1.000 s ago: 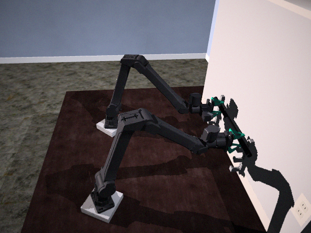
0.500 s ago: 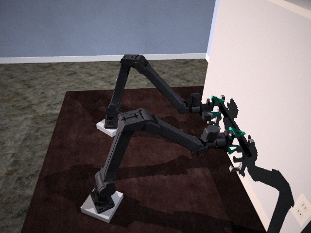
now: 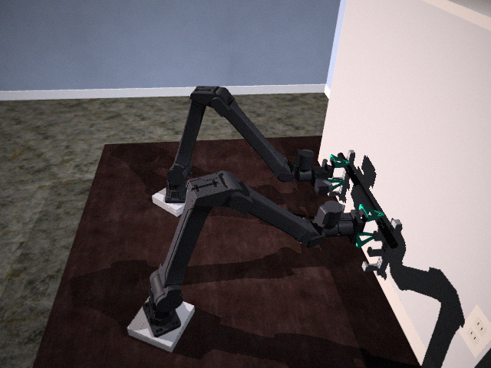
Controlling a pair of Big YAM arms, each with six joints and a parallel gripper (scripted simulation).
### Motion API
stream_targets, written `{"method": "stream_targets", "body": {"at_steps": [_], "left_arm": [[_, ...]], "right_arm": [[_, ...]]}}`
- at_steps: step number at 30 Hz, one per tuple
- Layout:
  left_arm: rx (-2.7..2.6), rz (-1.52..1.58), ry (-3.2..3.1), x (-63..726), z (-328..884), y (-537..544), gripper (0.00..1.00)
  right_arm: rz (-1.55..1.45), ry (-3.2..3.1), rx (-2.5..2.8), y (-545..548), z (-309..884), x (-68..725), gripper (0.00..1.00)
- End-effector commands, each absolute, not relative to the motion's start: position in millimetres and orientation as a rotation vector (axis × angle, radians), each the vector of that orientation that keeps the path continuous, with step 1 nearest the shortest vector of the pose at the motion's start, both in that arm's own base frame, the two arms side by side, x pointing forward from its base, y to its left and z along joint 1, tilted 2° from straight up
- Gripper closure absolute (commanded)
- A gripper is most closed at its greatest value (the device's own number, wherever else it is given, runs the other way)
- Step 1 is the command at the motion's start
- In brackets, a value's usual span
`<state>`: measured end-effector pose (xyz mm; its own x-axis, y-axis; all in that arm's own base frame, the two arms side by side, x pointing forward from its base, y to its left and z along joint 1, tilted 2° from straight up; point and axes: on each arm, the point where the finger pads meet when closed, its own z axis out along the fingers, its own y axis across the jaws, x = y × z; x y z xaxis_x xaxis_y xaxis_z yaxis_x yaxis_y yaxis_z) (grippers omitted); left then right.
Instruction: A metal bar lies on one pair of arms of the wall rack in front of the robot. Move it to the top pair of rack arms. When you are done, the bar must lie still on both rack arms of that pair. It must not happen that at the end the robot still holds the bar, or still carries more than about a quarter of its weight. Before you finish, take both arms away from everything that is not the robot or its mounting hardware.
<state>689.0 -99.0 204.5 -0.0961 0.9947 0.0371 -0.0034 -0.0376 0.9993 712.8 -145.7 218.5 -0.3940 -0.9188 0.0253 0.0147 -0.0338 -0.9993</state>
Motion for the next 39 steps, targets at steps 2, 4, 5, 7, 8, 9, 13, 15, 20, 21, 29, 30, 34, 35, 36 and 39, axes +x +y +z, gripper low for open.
{"method": "stream_targets", "body": {"at_steps": [2, 4, 5, 7, 8, 9, 13, 15, 20, 21, 29, 30, 34, 35, 36, 39], "left_arm": [[1.123, 1.326, 1.215, 682.8, 234.0, -102.6, 0.00], [1.122, 1.327, 1.213, 680.4, 235.4, -103.2, 0.00], [1.121, 1.327, 1.212, 679.1, 236.1, -103.5, 0.00], [1.119, 1.327, 1.211, 676.7, 237.5, -104.1, 0.00], [1.119, 1.327, 1.210, 675.4, 238.2, -104.4, 0.00], [1.118, 1.327, 1.210, 674.2, 238.9, -104.7, 0.00], [1.115, 1.327, 1.207, 669.3, 241.6, -105.9, 0.00], [1.115, 1.327, 1.207, 669.3, 241.6, -105.9, 0.00], [1.106, 1.328, 1.200, 663.1, 246.4, -107.1, 0.00], [1.104, 1.329, 1.199, 661.8, 247.4, -107.3, 0.00], [1.091, 1.330, 1.188, 651.9, 255.0, -109.3, 0.00], [1.089, 1.331, 1.187, 650.6, 256.0, -109.6, 0.00], [1.089, 1.330, 1.187, 648.2, 256.4, -109.9, 0.00], [1.089, 1.330, 1.187, 646.9, 256.6, -110.0, 0.00], [1.089, 1.330, 1.187, 645.7, 256.8, -110.2, 0.00], [1.089, 1.330, 1.187, 642.0, 257.5, -110.6, 0.00]], "right_arm": [[-1.548, 1.440, -0.953, -144.2, 234.8, 706.3, 0.00], [-1.547, 1.439, -0.953, -143.0, 235.6, 704.1, 0.00], [-1.547, 1.439, -0.952, -142.4, 236.0, 703.0, 0.00], [-1.547, 1.438, -0.952, -141.1, 236.7, 700.8, 0.00], [-1.547, 1.437, -0.952, -140.5, 237.1, 699.7, 0.00], [-1.546, 1.437, -0.952, -139.9, 237.5, 698.6, 0.00], [-1.546, 1.435, -0.951, -137.4, 239.1, 694.2, 0.00], [-1.546, 1.435, -0.951, -137.4, 239.1, 694.2, 0.00], [-1.546, 1.428, -0.946, -133.3, 243.5, 689.0, 0.00], [-1.546, 1.426, -0.945, -132.5, 244.4, 688.0, 0.00], [-1.546, 1.415, -0.938, -125.9, 251.6, 679.7, 0.00], [-1.546, 1.413, -0.937, -125.1, 252.5, 678.6, 0.00], [-1.545, 1.413, -0.937, -123.7, 252.6, 676.6, 0.00], [-1.545, 1.412, -0.937, -123.0, 252.6, 675.5, 0.00], [-1.545, 1.412, -0.937, -122.3, 252.7, 674.5, 0.00], [-1.543, 1.412, -0.938, -120.1, 252.9, 671.3, 0.00]]}}
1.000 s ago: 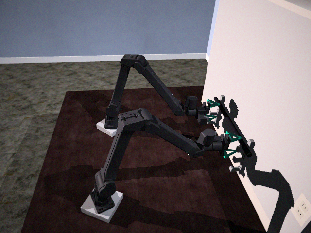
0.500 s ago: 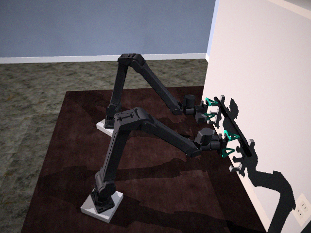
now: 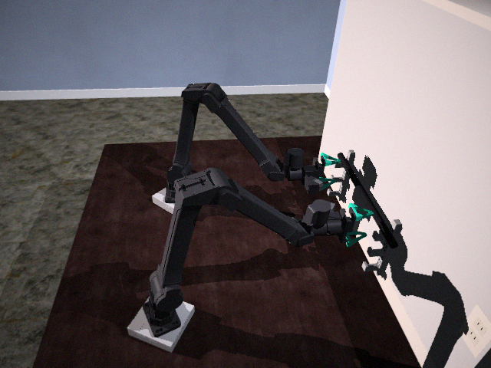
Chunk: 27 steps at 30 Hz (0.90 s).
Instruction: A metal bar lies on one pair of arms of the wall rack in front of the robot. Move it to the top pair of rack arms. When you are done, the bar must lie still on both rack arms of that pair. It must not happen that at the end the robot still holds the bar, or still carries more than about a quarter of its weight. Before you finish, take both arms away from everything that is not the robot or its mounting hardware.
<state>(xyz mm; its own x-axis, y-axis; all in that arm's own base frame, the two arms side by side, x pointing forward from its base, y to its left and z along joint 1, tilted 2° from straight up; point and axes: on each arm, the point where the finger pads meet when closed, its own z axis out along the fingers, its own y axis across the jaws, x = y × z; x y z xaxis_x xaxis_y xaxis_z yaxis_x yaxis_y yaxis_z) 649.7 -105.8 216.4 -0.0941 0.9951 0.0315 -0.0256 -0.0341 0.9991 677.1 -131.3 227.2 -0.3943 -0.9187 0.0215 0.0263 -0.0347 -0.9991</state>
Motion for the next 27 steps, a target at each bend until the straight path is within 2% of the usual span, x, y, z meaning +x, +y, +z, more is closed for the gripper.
{"method": "stream_targets", "body": {"at_steps": [1, 27], "left_arm": [[1.089, 1.330, 1.187, 640.8, 257.7, -110.7, 0.00], [1.088, 1.328, 1.188, 613.8, 258.8, -113.6, 0.00]], "right_arm": [[-1.543, 1.412, -0.938, -119.4, 252.9, 670.3, 0.00], [-1.538, 1.409, -0.939, -106.0, 253.2, 646.3, 0.00]]}}
